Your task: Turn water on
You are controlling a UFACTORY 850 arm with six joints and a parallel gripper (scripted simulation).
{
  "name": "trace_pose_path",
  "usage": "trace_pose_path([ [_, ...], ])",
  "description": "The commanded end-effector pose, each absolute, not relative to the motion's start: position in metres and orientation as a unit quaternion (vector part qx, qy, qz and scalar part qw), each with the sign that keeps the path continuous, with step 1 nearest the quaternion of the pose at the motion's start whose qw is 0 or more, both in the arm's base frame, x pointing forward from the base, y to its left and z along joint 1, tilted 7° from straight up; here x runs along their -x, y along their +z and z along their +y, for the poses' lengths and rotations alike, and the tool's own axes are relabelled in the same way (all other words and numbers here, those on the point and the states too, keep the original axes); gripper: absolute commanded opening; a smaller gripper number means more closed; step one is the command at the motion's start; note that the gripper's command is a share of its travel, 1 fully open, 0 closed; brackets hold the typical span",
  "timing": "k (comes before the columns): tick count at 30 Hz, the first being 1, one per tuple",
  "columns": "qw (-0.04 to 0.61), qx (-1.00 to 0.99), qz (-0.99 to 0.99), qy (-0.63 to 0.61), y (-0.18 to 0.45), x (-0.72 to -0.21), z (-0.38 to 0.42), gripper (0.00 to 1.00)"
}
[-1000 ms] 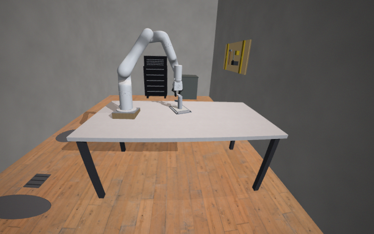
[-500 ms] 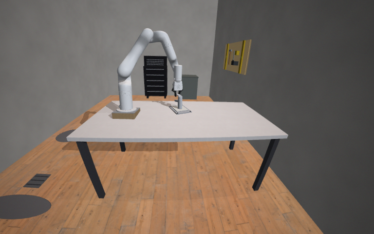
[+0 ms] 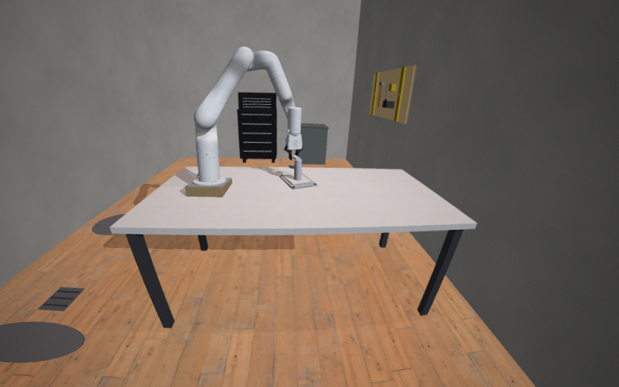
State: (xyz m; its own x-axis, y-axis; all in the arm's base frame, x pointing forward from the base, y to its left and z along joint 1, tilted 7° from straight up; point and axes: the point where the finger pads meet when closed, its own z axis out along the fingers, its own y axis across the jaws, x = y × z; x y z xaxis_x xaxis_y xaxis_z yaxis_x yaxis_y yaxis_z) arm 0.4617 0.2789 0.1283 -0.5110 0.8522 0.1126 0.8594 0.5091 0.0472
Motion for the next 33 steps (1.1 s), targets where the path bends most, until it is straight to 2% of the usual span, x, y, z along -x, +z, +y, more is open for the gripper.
trace_pose_path([
  [1, 0.037, 0.493, -0.868, -0.049, 0.132, -0.463, 0.278, 0.00],
  [33, 0.037, 0.493, -0.868, -0.049, 0.157, -0.469, 0.265, 0.00],
])
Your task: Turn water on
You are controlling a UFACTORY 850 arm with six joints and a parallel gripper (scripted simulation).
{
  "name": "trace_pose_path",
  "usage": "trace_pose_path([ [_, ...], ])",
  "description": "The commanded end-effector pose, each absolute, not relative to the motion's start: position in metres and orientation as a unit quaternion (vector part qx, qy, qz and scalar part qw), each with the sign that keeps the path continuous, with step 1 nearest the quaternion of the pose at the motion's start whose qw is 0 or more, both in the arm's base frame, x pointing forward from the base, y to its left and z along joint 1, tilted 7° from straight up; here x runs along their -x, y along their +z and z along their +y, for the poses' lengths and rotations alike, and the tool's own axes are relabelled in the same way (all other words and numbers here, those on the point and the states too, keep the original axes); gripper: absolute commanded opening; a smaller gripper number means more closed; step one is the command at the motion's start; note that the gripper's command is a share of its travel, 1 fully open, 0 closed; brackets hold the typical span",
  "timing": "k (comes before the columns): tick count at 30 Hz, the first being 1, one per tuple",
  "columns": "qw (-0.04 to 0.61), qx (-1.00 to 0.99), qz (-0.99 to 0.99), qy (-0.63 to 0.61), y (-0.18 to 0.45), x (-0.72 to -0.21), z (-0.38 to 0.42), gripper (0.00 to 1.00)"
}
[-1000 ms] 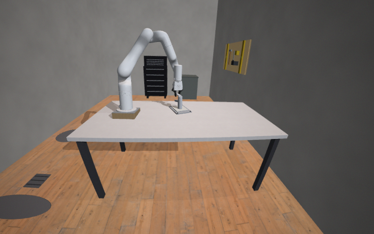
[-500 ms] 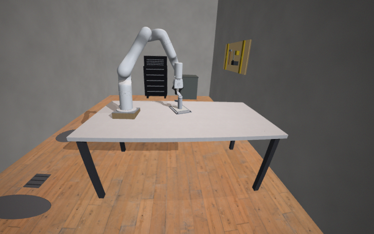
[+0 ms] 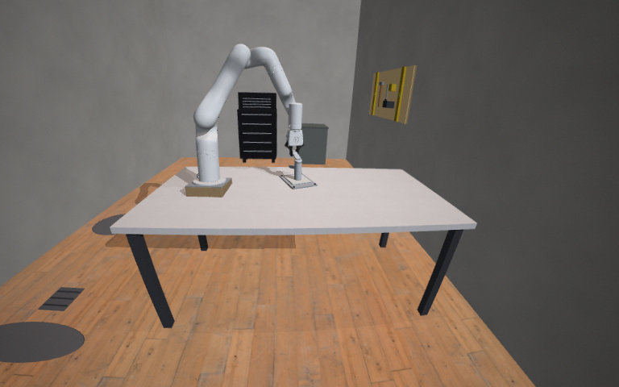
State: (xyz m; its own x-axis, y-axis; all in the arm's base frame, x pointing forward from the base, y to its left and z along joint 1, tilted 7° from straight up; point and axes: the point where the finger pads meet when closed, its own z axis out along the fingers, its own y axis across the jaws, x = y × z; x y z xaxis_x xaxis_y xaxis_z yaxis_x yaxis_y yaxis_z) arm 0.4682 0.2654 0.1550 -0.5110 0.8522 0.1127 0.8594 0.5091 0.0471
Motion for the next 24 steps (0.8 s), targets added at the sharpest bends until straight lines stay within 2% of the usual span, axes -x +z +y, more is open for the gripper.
trace_pose_path([
  [1, 0.037, 0.493, -0.868, -0.049, 0.1572, -0.4695, 0.2647, 0.00],
  [10, 0.037, 0.493, -0.868, -0.049, 0.1572, -0.4695, 0.2647, 0.00],
  [11, 0.037, 0.493, -0.868, -0.049, 0.1572, -0.4695, 0.2647, 0.72],
  [24, 0.037, 0.493, -0.868, -0.049, 0.1572, -0.4695, 0.2647, 0.72],
])
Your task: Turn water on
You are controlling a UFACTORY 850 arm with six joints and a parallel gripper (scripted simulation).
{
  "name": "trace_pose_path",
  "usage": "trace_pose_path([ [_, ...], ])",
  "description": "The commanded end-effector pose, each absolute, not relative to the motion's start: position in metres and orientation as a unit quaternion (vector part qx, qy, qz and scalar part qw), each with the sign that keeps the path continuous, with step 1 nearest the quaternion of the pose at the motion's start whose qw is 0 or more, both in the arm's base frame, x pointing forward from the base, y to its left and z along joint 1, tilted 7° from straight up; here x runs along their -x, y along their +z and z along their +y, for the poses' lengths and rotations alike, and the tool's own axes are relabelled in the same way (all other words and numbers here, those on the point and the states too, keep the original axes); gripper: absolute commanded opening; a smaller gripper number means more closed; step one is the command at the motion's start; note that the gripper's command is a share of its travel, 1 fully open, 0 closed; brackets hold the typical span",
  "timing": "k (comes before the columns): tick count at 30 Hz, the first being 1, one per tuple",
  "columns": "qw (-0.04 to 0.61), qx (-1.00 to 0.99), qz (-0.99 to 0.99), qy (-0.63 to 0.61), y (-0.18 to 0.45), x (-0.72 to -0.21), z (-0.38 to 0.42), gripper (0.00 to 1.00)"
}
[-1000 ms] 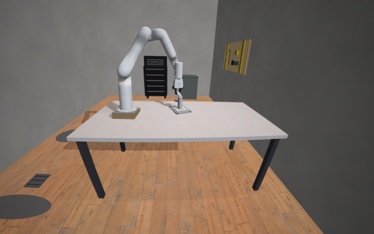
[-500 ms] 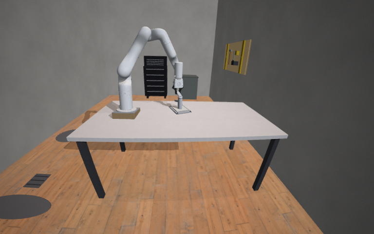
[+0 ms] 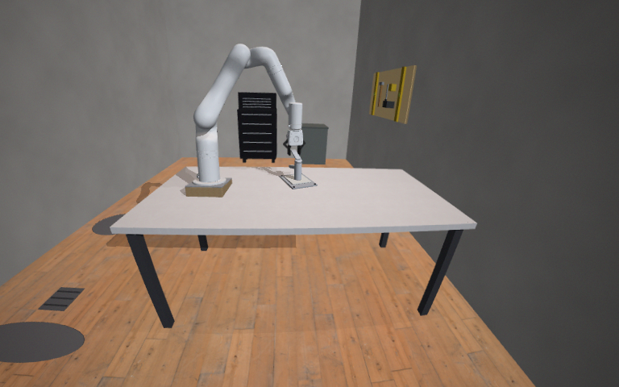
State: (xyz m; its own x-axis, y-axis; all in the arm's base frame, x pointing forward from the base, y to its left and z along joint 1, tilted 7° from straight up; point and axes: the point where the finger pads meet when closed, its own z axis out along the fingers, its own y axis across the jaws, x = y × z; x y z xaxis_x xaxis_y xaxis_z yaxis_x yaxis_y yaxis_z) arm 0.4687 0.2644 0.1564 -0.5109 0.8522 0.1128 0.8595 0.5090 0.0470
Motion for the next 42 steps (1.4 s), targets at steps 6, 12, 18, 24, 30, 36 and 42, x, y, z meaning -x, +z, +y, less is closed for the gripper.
trace_pose_path([
  [6, 0.037, 0.493, -0.868, -0.049, 0.1572, -0.4695, 0.2647, 0.72],
  [12, 0.037, 0.493, -0.868, -0.049, 0.1572, -0.4695, 0.2647, 0.72],
  [18, 0.037, 0.493, -0.868, -0.049, 0.1572, -0.4695, 0.2647, 0.72],
  [24, 0.037, 0.493, -0.868, -0.049, 0.1572, -0.4695, 0.2647, 0.72],
  [30, 0.037, 0.493, -0.868, -0.049, 0.1572, -0.4695, 0.2647, 0.72],
  [36, 0.037, 0.493, -0.868, -0.049, 0.1580, -0.4695, 0.2646, 0.72],
  [42, 0.037, 0.493, -0.868, -0.049, 0.1642, -0.4696, 0.2639, 0.72],
])
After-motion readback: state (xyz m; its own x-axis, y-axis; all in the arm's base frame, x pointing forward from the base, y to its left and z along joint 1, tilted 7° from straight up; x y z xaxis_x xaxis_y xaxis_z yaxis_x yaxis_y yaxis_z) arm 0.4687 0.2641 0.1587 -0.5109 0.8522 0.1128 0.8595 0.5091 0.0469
